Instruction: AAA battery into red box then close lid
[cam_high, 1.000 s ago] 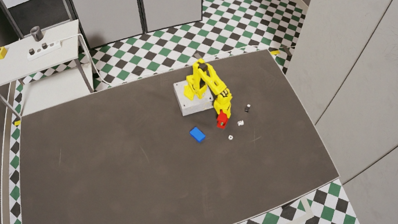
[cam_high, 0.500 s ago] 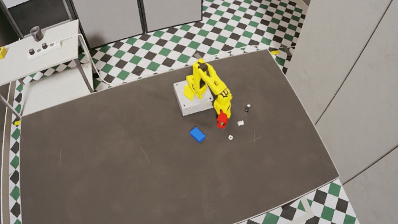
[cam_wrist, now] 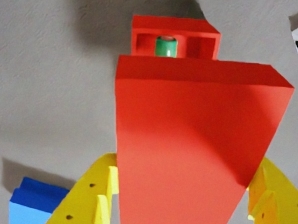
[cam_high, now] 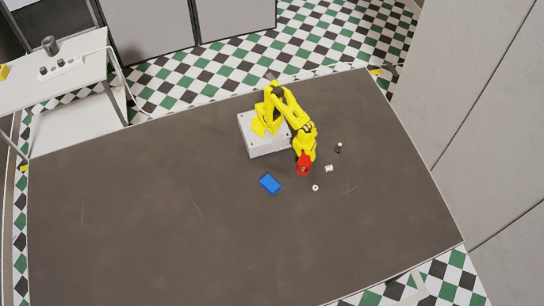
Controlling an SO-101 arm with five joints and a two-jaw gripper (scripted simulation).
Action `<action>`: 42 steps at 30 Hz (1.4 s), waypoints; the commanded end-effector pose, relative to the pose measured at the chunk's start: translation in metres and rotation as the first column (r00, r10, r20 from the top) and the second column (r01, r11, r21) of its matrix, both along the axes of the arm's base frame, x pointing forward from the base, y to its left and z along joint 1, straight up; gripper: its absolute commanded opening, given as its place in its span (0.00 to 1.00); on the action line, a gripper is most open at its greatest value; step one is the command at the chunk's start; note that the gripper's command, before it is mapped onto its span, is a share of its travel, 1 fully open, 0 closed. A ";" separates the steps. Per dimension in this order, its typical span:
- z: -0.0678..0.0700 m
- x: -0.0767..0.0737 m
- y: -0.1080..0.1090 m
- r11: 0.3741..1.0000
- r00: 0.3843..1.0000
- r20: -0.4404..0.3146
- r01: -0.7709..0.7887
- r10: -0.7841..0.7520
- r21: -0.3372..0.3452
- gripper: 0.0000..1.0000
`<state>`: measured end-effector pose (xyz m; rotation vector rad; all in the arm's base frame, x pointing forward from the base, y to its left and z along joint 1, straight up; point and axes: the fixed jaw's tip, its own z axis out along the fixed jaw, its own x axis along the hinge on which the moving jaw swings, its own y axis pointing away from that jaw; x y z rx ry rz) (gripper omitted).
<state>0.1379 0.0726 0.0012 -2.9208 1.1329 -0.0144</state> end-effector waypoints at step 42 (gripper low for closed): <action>-0.010 -0.001 0.001 1.000 1.000 -0.012 -0.001 0.001 -0.005 0.23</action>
